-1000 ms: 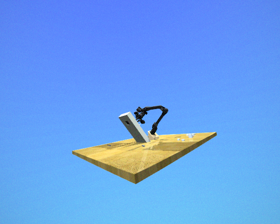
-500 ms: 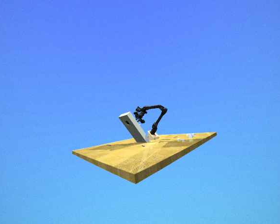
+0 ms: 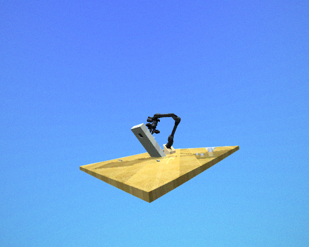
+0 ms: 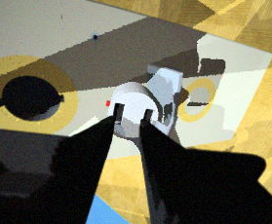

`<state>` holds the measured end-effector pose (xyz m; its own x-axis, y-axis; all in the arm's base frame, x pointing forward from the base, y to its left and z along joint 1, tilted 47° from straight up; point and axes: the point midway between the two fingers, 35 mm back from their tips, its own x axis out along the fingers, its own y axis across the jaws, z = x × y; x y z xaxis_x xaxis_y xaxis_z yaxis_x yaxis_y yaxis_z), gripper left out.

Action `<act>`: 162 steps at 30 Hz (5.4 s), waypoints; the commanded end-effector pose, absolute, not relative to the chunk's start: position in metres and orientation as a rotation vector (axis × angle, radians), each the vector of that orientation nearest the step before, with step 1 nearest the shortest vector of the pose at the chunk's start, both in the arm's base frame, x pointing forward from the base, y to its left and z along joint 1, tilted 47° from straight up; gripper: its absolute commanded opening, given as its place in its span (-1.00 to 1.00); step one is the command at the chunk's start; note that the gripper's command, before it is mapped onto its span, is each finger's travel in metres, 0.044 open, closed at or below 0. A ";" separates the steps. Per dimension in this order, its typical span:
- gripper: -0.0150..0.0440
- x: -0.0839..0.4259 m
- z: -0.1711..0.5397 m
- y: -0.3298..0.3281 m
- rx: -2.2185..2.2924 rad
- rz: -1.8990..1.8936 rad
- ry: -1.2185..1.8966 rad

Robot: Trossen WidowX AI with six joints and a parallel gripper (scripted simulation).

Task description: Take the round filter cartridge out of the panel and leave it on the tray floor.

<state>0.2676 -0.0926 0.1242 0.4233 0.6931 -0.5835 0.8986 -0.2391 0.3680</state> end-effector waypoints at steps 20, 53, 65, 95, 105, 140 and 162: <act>-0.14 0.267 0.124 -0.093 1.999 -0.397 1.348; -0.14 0.306 0.164 -0.130 2.179 -0.239 0.969; 0.66 0.317 0.204 -0.172 2.164 -0.253 0.981; 0.54 0.260 0.139 -0.110 0.639 0.586 1.109; 0.54 0.261 0.137 -0.108 0.639 0.586 1.109; 0.23 0.276 0.110 -0.077 0.631 0.586 1.112; -0.49 0.290 0.134 -0.102 0.635 0.557 1.100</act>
